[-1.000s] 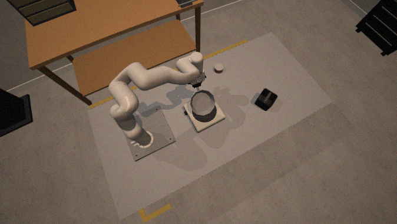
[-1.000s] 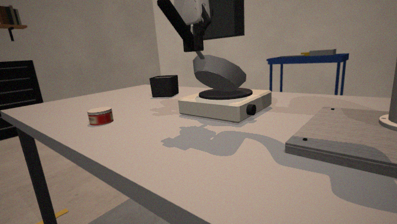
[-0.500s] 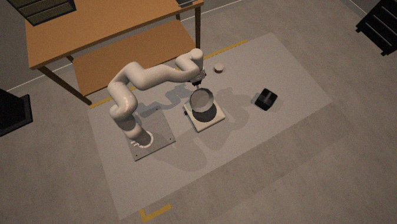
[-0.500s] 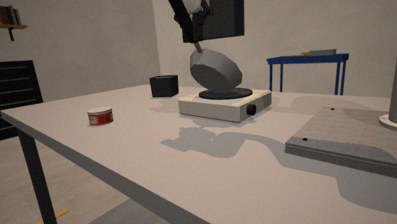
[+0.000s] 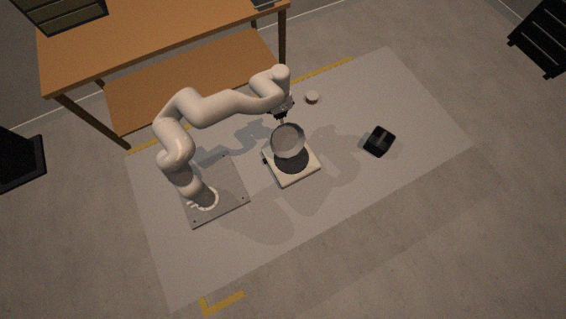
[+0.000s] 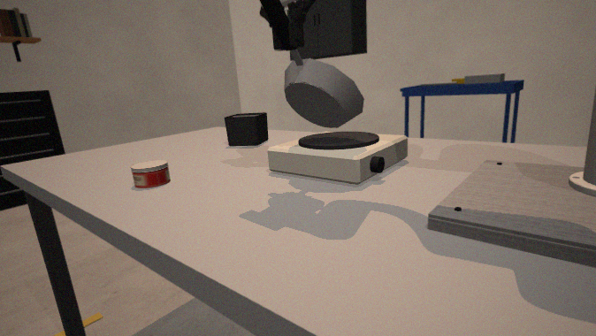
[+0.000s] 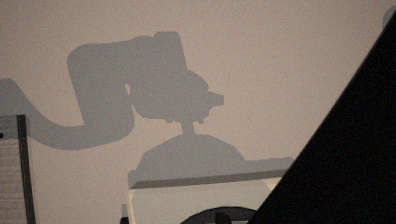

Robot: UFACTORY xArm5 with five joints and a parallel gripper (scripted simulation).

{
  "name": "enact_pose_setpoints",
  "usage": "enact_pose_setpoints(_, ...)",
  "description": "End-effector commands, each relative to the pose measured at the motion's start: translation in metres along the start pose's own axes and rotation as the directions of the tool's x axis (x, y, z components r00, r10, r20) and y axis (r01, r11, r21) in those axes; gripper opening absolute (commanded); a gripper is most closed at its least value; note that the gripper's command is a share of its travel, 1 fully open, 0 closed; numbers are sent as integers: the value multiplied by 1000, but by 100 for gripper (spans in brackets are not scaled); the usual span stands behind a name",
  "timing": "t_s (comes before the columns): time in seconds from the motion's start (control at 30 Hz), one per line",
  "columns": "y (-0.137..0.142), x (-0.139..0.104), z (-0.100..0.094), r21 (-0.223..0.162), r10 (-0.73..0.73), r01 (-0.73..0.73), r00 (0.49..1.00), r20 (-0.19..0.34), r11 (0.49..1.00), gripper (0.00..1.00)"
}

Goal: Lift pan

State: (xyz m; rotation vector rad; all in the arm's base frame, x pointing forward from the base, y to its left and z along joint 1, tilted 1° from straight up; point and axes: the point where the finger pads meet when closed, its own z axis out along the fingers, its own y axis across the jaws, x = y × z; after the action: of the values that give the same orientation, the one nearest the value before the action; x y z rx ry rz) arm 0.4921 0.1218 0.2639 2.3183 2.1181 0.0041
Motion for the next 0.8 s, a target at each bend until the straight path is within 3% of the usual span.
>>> enact_pose_setpoints(0.0, 1, 0, -11, -6, 0, 0, 1000, -2, 1000, 0)
enact_pose_setpoints(0.77, 1, 0, -49, -6, 0, 0, 1000, -2, 1000, 0)
